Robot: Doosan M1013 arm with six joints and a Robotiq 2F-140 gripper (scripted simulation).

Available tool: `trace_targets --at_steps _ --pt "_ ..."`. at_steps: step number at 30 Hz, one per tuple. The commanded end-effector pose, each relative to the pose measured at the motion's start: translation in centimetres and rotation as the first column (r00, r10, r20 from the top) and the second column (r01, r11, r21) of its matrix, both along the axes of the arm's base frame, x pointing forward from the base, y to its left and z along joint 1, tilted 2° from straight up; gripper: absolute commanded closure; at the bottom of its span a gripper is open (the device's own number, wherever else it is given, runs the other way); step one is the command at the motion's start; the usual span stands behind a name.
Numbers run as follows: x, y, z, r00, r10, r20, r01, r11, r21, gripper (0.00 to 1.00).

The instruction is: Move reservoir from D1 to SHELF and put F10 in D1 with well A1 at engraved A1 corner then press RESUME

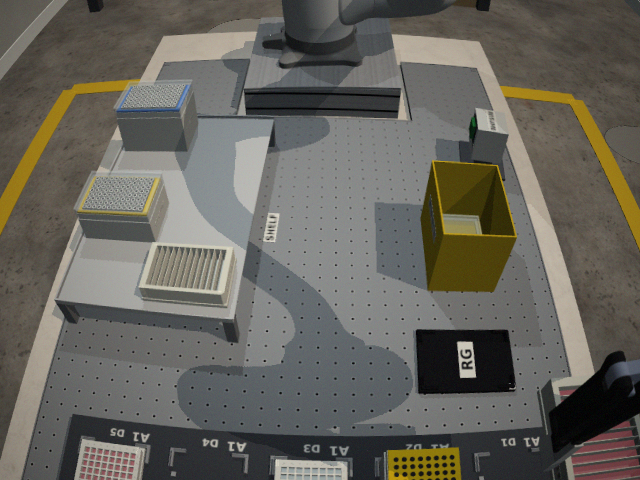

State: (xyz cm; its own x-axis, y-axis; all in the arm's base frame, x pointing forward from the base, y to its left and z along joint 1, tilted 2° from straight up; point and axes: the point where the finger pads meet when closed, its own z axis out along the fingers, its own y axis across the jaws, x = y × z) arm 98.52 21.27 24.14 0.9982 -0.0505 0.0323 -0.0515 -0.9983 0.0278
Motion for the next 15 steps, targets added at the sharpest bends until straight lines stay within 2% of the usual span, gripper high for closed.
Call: trace_targets --at_steps 1,15 --pt "0.0 0.0 -0.6 1.000 0.000 0.000 0.000 1.000 0.000 1.00" --pt "0.1 -0.1 -2.6 1.000 0.000 0.000 0.000 1.000 0.000 1.00"
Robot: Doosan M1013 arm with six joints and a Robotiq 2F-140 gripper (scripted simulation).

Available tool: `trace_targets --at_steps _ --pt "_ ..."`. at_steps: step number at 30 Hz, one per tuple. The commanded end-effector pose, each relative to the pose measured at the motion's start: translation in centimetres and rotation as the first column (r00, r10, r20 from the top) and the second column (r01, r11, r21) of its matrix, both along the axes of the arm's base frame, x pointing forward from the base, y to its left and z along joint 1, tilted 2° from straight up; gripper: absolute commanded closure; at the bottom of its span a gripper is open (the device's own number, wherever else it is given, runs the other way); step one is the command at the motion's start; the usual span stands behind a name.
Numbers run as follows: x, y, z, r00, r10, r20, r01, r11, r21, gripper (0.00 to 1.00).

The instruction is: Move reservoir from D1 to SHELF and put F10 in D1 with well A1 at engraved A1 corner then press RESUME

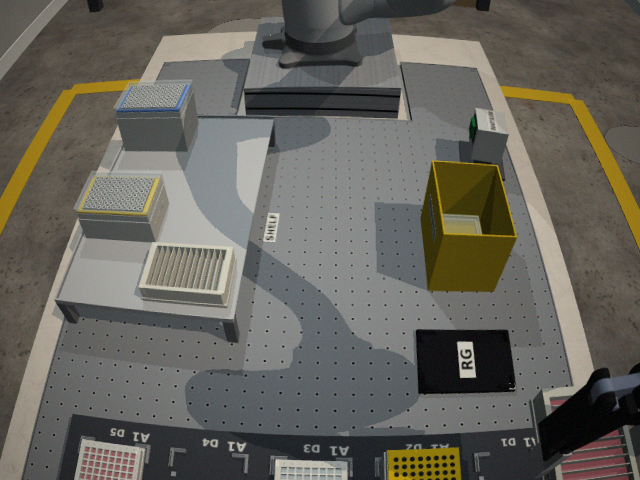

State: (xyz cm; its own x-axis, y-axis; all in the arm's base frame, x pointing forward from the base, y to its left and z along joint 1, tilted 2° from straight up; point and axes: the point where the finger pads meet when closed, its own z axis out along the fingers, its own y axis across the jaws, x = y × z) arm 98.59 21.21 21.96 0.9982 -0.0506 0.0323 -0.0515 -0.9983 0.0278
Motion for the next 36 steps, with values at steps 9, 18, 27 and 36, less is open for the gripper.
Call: trace_targets --at_steps 9,18,27,36 --pt "0.1 -0.1 -1.9 1.000 0.000 0.000 0.000 1.000 0.000 1.00" --pt "0.1 -0.1 -3.1 1.000 0.000 0.000 0.000 1.000 0.000 1.00" --pt "0.1 -0.1 -4.6 1.000 0.000 0.000 0.000 1.000 0.000 1.00" --pt "0.2 -0.2 -5.7 1.000 0.000 0.000 0.000 1.000 0.000 1.00"
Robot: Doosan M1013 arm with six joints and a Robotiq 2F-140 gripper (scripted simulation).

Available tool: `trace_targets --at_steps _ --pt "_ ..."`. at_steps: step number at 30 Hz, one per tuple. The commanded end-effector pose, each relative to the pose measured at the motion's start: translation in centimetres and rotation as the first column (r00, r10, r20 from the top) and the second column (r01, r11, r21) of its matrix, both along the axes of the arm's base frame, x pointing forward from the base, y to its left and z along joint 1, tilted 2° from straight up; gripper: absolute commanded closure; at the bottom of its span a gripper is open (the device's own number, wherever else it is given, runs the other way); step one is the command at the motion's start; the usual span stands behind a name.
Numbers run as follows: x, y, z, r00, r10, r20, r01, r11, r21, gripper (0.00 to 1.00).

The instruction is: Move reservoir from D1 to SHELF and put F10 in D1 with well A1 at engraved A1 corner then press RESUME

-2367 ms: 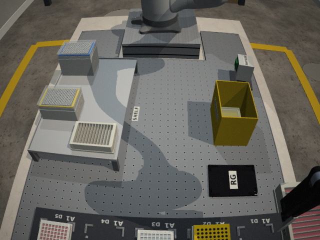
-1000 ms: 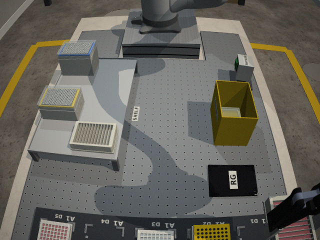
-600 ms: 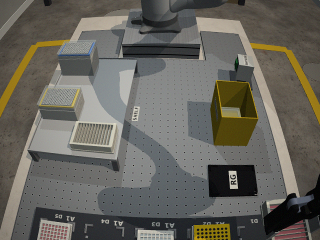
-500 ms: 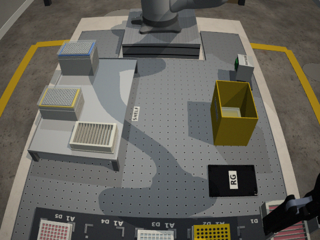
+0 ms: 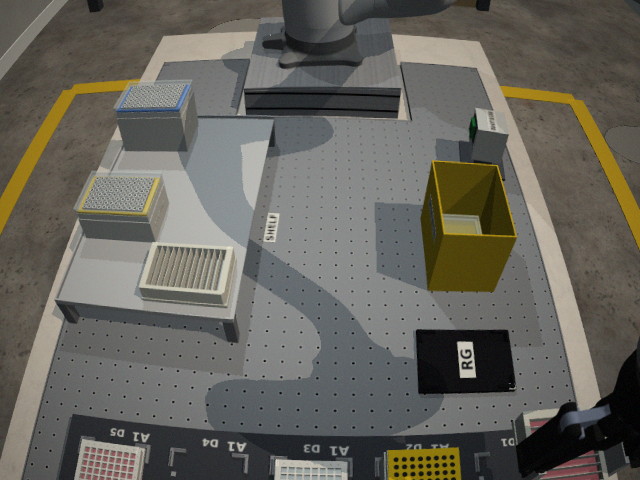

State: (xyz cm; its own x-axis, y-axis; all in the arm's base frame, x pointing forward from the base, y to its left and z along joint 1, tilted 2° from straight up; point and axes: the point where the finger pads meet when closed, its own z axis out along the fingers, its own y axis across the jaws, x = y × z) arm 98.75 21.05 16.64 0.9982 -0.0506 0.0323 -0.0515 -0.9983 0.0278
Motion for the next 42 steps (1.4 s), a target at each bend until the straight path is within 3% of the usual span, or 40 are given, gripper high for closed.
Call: trace_targets --at_steps 1,42 --pt "0.0 0.0 -0.6 1.000 0.000 0.000 0.000 1.000 0.000 1.00" --pt "0.2 -0.2 -6.7 1.000 0.000 0.000 0.000 1.000 0.000 1.00"
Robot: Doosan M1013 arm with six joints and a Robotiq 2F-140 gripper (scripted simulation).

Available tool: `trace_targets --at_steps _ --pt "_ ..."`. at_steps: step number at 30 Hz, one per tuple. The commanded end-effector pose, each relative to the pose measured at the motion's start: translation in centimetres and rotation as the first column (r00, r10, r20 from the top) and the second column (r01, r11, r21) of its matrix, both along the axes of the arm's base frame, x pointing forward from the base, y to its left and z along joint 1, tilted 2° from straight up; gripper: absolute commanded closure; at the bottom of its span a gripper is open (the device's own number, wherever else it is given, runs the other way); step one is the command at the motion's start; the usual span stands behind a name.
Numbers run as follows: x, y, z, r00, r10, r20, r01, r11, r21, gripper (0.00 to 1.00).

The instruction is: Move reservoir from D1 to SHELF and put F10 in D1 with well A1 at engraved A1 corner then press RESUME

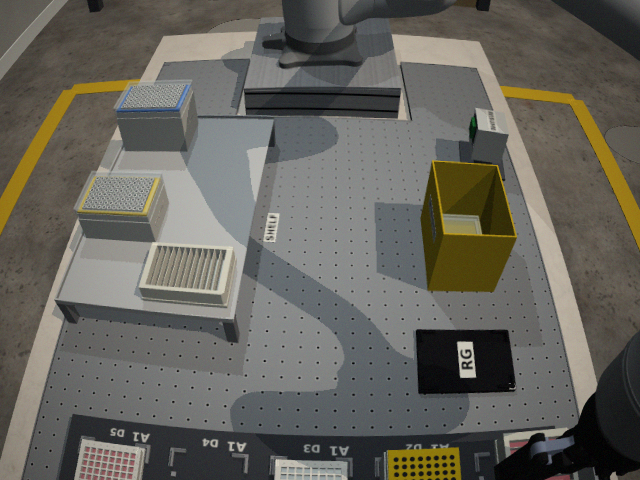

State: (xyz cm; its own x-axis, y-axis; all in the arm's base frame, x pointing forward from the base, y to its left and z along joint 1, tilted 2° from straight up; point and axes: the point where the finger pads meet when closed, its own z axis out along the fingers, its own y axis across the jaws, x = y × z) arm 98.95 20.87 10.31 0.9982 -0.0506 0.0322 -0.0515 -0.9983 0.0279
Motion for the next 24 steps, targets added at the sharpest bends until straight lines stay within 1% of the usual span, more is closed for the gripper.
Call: trace_targets --at_steps 1,17,19,24 --pt "0.0 0.0 -0.4 1.000 0.000 0.000 0.000 1.000 0.000 1.00" --pt "0.1 -0.1 -2.9 1.000 0.000 0.000 0.000 1.000 0.000 1.00" --pt "0.1 -0.1 -2.9 1.000 0.000 0.000 0.000 1.000 0.000 1.00" --pt "0.1 -0.1 -3.7 1.000 0.000 0.000 0.000 1.000 0.000 1.00"
